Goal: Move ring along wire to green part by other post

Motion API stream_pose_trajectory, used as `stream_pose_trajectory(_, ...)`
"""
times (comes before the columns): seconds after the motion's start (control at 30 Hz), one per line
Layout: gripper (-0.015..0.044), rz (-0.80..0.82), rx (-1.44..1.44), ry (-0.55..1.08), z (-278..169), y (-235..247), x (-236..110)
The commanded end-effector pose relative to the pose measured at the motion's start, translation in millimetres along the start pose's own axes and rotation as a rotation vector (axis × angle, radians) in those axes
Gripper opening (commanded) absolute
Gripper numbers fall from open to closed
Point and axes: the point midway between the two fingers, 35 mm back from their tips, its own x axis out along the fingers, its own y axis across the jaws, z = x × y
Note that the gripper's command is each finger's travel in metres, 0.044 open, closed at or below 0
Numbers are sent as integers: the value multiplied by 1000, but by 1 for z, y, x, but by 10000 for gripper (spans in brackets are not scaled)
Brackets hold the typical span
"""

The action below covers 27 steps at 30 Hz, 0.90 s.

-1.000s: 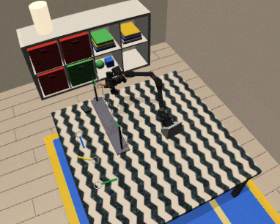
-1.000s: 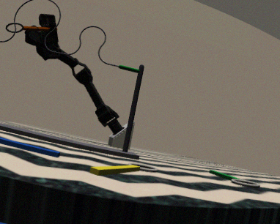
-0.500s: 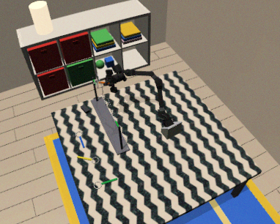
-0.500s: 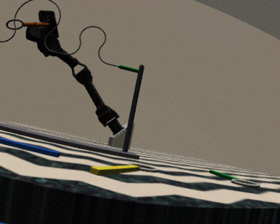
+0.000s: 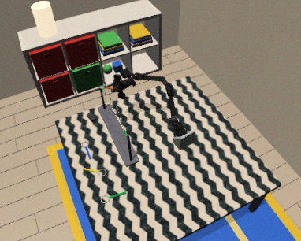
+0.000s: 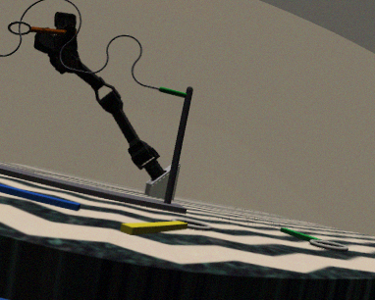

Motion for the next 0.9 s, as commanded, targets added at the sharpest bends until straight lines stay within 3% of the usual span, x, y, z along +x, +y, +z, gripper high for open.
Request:
stream_pose_trajectory(0.0, -150, -19, -42, -2, 1, -1, 1)
stream_pose_trajectory(0.87, -150, -159, -334, 3, 4, -13, 0)
